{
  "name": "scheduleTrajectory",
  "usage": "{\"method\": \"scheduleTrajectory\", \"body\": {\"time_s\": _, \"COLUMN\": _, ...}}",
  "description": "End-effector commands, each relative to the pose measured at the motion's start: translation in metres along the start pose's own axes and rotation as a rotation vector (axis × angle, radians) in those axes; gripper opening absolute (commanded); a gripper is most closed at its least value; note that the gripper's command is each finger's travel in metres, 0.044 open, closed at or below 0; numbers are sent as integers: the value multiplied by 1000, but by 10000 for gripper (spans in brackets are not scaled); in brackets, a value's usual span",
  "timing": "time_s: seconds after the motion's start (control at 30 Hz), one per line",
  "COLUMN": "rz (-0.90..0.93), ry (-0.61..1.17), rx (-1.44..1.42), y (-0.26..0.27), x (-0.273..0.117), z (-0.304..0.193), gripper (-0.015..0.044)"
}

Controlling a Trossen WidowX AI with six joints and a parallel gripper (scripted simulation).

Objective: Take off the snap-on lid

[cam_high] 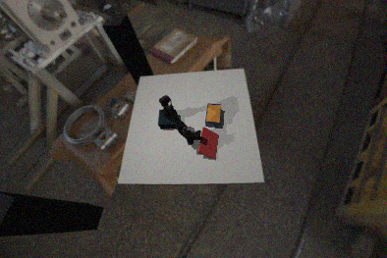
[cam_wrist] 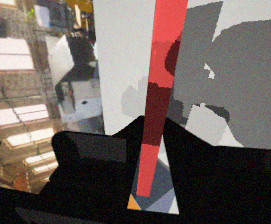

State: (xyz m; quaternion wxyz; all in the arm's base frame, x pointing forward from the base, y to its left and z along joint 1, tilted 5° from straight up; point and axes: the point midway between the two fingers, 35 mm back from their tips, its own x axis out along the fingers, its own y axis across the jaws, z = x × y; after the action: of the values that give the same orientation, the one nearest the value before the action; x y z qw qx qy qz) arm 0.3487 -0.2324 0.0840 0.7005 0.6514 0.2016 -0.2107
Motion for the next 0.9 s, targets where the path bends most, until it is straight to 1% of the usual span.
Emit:
{"method": "scheduleTrajectory", "body": {"time_s": 0.0, "rz": -11, "ry": 9, "rx": 9, "y": -8, "x": 4, "z": -3, "gripper": 0}}
{"method": "scheduleTrajectory", "body": {"time_s": 0.87, "rz": -11, "ry": 9, "rx": 9, "y": -24, "x": 17, "z": -3, "gripper": 0}}
